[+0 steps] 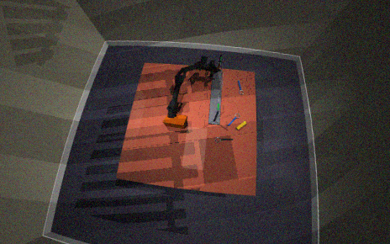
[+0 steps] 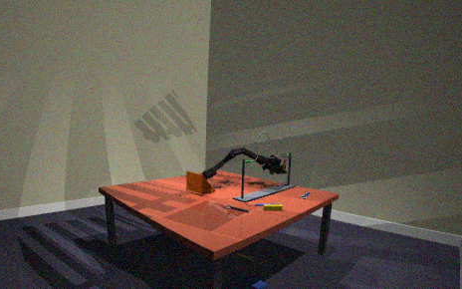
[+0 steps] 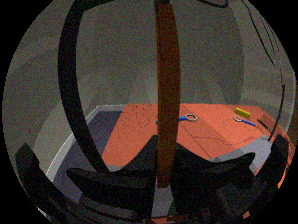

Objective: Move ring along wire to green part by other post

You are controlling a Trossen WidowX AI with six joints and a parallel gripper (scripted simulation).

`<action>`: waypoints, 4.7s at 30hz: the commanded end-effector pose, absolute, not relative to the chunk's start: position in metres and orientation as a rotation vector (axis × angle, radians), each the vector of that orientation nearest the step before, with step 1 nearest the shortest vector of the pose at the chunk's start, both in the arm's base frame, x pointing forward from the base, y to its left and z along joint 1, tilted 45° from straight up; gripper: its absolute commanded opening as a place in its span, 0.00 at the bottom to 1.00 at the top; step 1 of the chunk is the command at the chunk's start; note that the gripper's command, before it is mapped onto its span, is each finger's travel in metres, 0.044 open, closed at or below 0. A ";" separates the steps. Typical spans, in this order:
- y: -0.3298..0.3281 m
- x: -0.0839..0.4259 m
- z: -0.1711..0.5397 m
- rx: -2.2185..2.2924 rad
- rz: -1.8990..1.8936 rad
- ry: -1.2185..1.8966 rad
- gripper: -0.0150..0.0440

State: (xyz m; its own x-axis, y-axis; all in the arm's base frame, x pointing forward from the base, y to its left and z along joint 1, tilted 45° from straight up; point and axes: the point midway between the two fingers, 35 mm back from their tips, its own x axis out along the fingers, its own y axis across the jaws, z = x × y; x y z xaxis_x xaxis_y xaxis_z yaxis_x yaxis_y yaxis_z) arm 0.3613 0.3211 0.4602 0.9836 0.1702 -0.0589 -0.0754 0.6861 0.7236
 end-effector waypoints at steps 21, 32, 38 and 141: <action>0.287 0.325 0.444 0.710 0.246 0.437 0.00; 0.266 0.324 0.427 0.559 0.215 0.473 0.00; 0.250 0.325 0.417 0.445 0.180 0.474 0.00; 0.054 0.334 0.487 -0.904 -0.214 0.396 0.00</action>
State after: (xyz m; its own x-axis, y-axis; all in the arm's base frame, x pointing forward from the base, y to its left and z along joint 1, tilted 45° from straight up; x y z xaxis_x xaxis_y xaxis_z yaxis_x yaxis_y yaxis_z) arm 0.3352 0.0539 0.4861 0.9056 -0.3547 -0.2327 0.0113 0.5685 -0.8226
